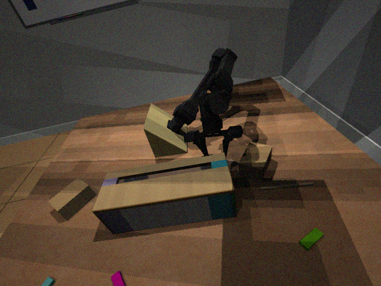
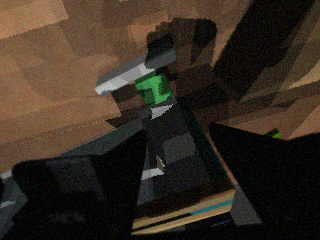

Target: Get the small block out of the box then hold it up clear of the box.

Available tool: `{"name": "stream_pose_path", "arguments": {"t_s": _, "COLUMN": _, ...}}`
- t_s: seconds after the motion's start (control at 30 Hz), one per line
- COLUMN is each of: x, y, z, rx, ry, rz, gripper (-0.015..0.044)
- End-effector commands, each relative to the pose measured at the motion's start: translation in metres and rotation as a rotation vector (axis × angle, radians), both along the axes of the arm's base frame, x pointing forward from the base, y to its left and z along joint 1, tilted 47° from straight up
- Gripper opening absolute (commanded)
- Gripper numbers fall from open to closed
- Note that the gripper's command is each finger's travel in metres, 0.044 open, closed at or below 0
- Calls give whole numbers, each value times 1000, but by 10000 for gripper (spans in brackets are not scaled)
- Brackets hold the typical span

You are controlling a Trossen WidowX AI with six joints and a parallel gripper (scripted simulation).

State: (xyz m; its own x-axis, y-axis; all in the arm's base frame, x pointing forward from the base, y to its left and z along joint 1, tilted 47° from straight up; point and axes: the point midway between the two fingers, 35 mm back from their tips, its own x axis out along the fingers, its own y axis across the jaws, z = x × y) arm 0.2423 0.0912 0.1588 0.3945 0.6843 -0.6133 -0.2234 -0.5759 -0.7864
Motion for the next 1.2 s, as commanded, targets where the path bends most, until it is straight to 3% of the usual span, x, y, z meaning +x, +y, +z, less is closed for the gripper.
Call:
{"name": "stream_pose_path", "arguments": {"t_s": 0.0, "x": -4, "y": 3, "z": -10, "rx": -123, "ry": -221, "rz": 209, "gripper": 285}}
{"name": "stream_pose_path", "arguments": {"t_s": 1.17, "x": -2, "y": 32, "z": -39, "rx": -127, "ry": -220, "rz": 211, "gripper": 285}}
